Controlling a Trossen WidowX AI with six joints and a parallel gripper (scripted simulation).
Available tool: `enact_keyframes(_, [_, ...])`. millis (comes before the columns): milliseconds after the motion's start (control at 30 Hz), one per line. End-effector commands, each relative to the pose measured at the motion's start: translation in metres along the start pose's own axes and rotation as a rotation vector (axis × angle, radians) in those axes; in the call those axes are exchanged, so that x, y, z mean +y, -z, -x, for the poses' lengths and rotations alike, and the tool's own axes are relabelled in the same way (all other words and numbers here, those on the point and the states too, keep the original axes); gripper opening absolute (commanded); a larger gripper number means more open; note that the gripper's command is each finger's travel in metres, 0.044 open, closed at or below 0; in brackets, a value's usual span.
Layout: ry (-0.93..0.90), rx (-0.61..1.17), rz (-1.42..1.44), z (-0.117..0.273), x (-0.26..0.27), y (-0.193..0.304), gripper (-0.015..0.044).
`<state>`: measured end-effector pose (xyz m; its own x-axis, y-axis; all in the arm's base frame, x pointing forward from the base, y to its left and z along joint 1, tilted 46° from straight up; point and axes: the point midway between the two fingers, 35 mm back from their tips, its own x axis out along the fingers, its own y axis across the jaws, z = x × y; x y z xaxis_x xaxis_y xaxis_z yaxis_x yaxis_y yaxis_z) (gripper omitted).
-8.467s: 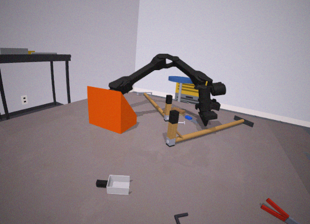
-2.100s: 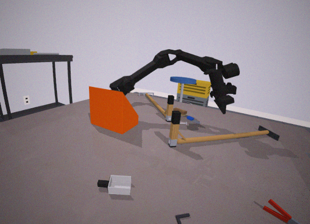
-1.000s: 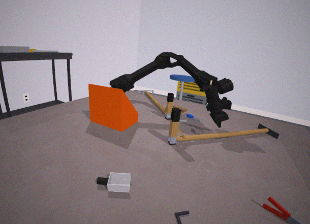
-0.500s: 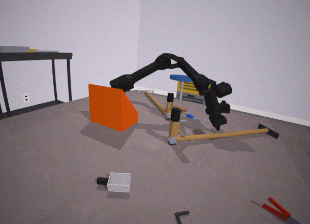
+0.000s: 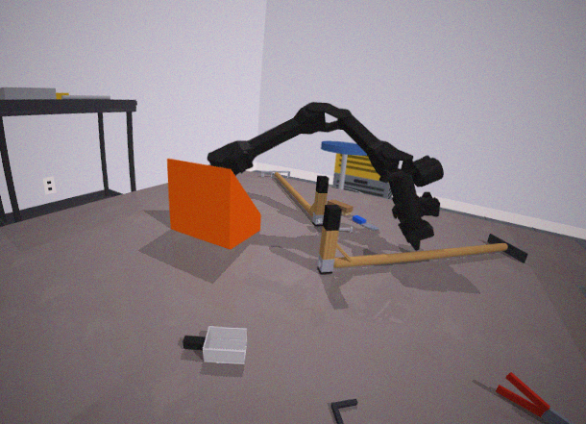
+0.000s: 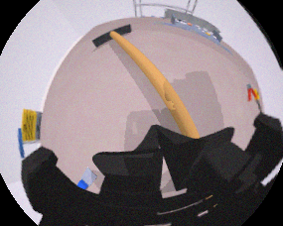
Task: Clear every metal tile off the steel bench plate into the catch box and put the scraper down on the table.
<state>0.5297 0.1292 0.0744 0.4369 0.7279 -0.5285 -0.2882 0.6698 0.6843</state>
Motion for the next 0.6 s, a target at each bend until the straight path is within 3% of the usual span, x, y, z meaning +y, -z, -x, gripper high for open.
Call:
enact_keyframes(0, [-0.001,0.009,-0.002,-0.003,-0.006,0.002,0.0000])
enact_keyframes(567, [0.000,0.009,-0.001,-0.006,-0.021,-0.005,0.0000])
